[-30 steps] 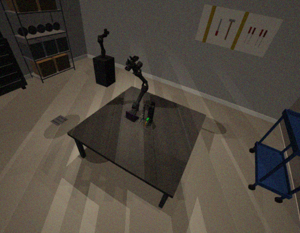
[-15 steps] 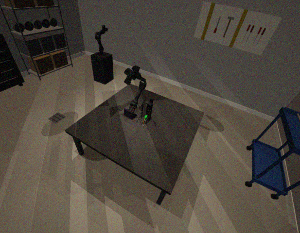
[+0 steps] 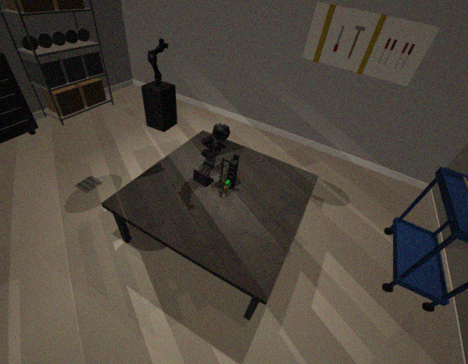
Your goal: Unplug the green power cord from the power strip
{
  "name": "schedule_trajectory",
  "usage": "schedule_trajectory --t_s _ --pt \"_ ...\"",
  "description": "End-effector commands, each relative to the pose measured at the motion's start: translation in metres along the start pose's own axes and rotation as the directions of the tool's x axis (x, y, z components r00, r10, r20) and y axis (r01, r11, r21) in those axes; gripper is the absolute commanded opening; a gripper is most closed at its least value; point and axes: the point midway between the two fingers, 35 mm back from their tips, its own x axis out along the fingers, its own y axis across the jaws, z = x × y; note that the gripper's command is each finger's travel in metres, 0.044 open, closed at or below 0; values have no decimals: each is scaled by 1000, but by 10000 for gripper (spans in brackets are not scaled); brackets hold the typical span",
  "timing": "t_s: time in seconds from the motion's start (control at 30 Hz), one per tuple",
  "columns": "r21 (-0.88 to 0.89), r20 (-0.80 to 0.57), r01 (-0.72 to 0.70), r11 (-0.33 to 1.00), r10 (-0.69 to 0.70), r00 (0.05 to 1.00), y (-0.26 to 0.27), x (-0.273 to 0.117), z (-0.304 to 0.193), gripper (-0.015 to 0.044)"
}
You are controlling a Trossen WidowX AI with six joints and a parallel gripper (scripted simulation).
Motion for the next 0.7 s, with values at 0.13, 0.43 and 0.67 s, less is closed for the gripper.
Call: schedule_trajectory --t_s 0.13,0.43,0.67 --pt "-233 -340 235 944 -305 889 -65 38 -118 160" --pt "-523 -574 340 781 -618 537 -143 21 -233 160" --pt "-652 -614 341 678 -735 289 -180 -8 -280 160"
